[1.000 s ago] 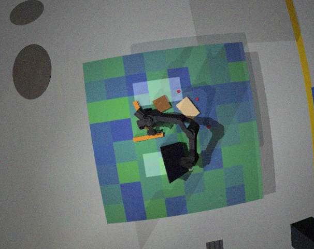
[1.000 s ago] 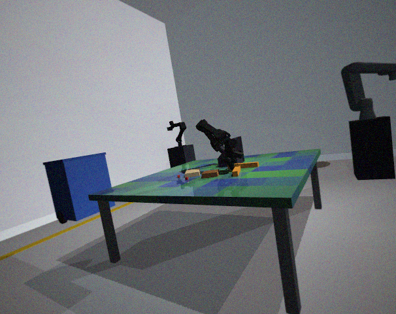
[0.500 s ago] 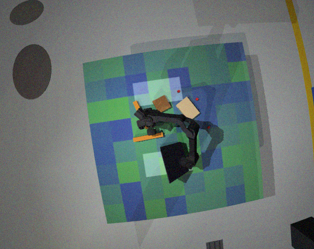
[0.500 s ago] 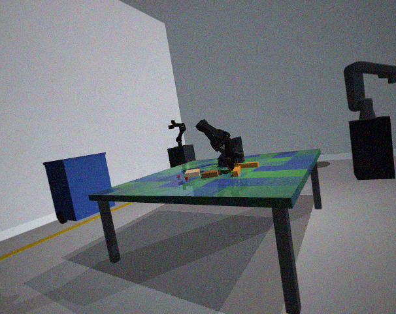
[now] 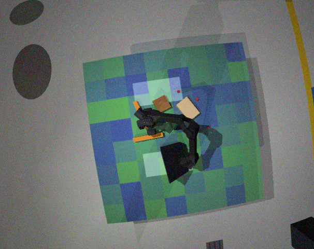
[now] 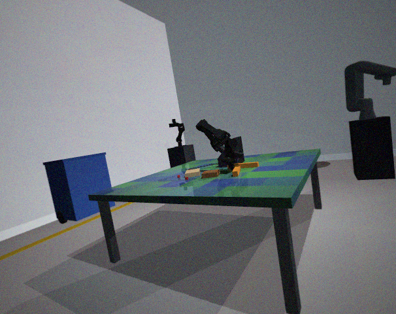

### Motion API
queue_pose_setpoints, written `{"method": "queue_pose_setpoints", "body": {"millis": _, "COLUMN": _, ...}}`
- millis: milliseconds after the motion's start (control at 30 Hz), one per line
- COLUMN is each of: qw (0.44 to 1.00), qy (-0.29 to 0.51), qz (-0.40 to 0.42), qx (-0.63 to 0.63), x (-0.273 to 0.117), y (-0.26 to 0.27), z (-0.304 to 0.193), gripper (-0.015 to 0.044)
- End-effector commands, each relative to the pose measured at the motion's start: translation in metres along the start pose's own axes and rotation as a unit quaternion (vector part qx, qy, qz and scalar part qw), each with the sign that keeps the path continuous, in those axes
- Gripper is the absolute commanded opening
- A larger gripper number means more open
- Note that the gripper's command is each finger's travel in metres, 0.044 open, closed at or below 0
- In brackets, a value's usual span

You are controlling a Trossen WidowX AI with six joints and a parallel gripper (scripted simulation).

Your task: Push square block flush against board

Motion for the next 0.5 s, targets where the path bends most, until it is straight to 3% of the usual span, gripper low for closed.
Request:
{"method": "queue_pose_setpoints", "body": {"millis": 0, "qw": 1.000, "qy": -0.002, "qz": 0.002, "qx": 0.001, "x": 0.000, "y": 0.000, "z": 0.000, "gripper": 0.0000}}
{"method": "queue_pose_setpoints", "body": {"millis": 467, "qw": 1.000, "qy": -0.002, "qz": 0.002, "qx": 0.001, "x": 0.000, "y": 0.002, "z": -0.015, "gripper": 0.0000}}
Point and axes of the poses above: the point midway between the two fingers, 35 mm back from their tips, its own x axis out along the fingers, its own y axis across the jaws, z = x × y, the point moved 7 cm from there along -x, back along the fingers, and after that the axes turned 11 degrees about -x, right-handed, at the moved point
